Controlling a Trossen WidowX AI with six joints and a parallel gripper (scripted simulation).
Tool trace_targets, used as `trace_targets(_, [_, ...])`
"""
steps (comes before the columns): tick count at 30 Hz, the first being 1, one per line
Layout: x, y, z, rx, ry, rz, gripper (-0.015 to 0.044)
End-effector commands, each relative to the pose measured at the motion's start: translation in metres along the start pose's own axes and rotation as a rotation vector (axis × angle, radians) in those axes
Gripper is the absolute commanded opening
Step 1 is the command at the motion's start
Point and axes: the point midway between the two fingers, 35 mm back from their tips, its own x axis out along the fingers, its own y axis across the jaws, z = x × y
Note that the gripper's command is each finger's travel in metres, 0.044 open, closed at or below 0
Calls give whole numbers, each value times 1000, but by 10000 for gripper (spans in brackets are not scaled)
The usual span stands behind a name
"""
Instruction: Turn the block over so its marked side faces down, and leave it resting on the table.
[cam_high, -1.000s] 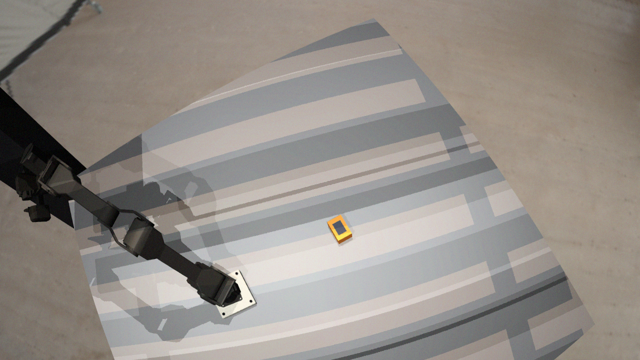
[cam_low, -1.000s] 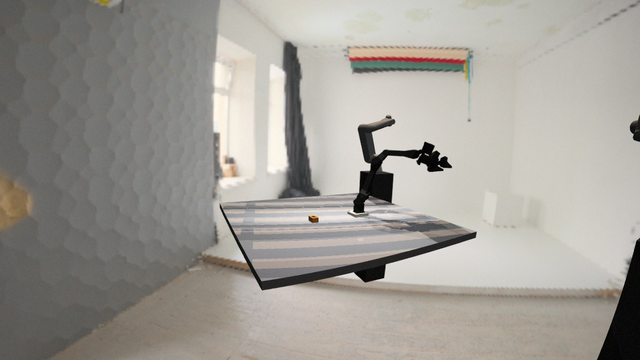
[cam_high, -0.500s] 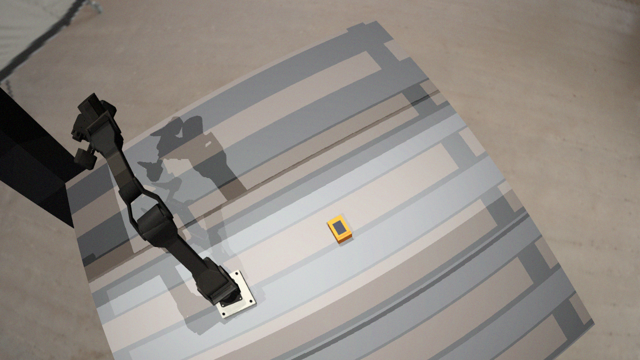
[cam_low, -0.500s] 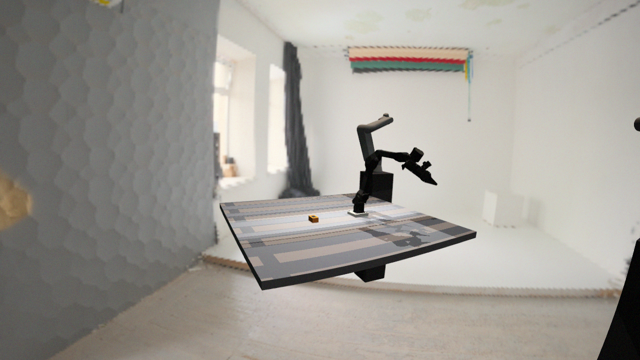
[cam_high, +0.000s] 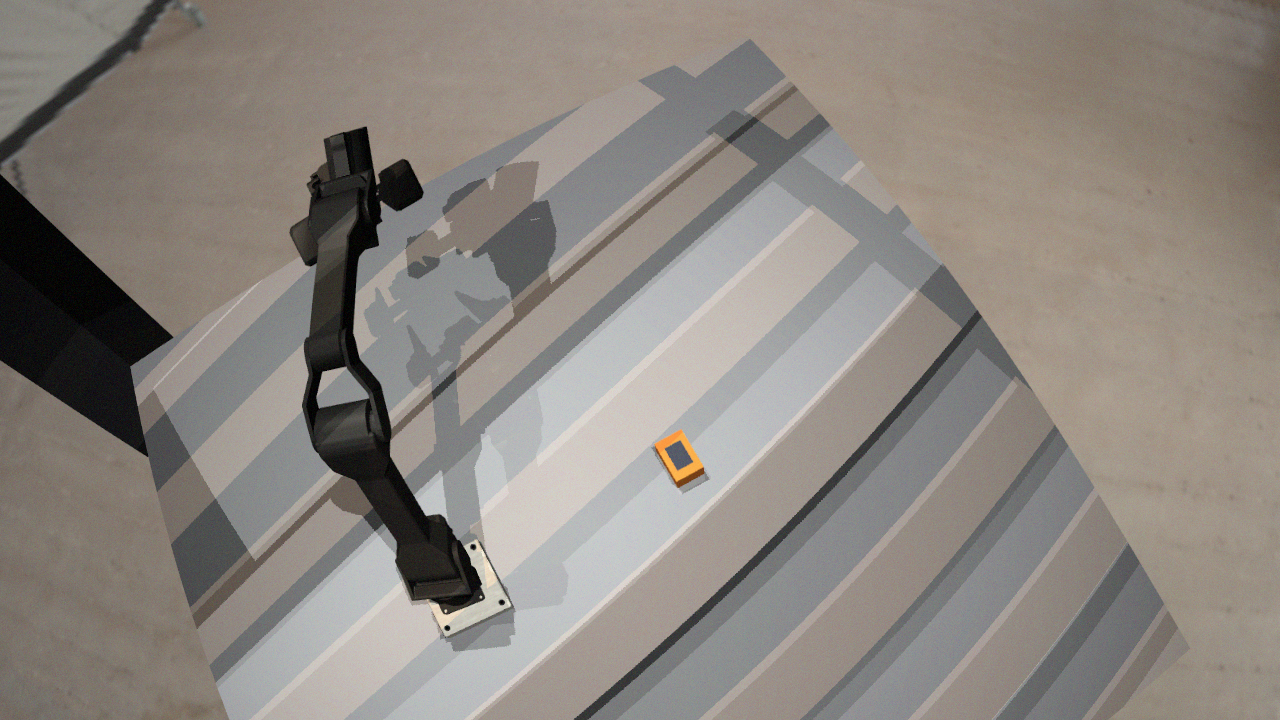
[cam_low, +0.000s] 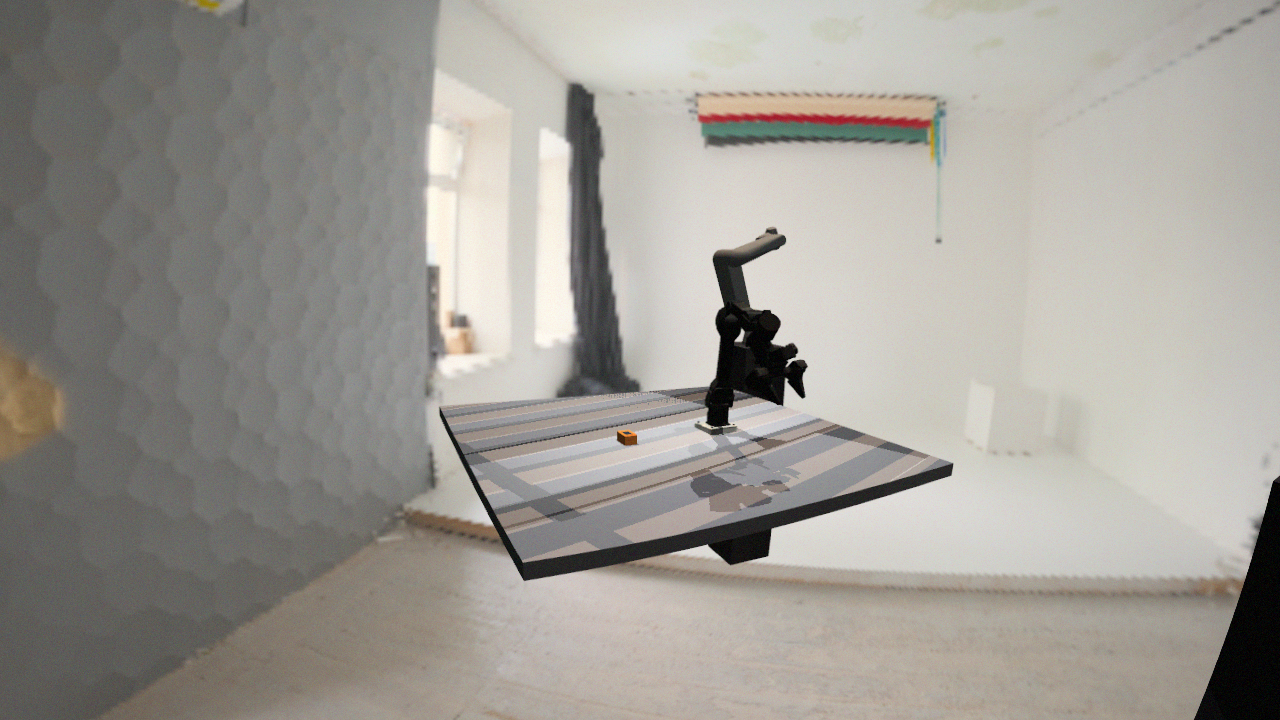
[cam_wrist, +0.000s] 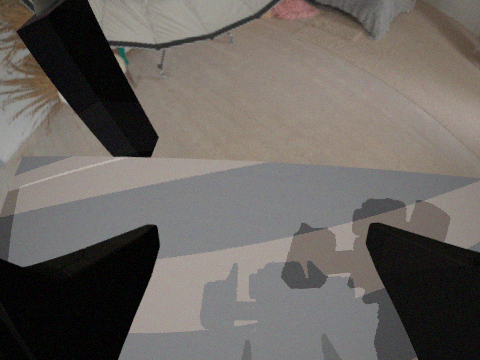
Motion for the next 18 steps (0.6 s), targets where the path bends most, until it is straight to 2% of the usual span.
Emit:
trace_targets(1, [-17,-54,-31,154,54,-101,440])
trace_targets(10, [-77,-162,-139,559,208,-336,440])
trace_targets(18, [-150,-212,-253,953,338,-519,440])
